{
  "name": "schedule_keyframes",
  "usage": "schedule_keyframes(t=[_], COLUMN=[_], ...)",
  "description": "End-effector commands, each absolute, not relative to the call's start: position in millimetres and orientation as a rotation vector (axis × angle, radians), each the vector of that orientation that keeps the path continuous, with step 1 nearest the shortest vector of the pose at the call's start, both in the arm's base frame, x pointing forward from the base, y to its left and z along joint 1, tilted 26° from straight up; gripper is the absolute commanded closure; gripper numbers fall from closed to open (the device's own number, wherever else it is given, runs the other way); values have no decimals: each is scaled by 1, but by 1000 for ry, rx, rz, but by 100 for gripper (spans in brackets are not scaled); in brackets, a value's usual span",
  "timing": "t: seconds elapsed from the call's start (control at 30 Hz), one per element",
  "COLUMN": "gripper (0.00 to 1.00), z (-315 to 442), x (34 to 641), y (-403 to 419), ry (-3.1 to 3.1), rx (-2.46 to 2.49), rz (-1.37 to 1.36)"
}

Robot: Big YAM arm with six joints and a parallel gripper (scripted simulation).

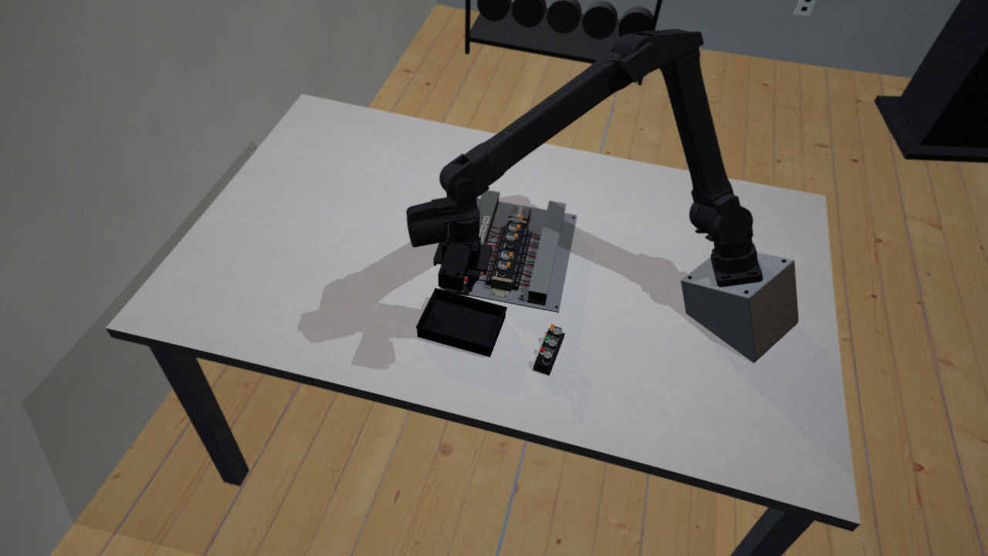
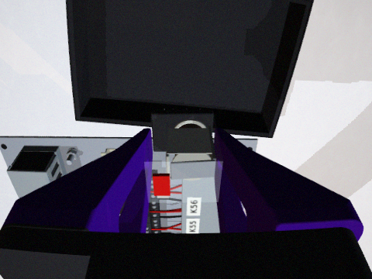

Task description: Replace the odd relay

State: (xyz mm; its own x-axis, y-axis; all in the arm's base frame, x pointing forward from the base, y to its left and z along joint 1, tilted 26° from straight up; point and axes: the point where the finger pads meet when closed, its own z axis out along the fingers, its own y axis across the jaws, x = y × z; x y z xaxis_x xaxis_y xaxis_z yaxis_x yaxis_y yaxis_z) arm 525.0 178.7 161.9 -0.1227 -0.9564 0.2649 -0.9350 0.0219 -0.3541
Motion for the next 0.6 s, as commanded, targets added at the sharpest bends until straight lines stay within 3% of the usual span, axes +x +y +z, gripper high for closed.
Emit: schedule_keyframes(t=[0.0, 0.57], gripper=[100, 100], z=[176, 176], x=[533, 535], y=[193, 179], ry=[2200, 2231], rx=[-2015, -1989], rz=[-702, -704])
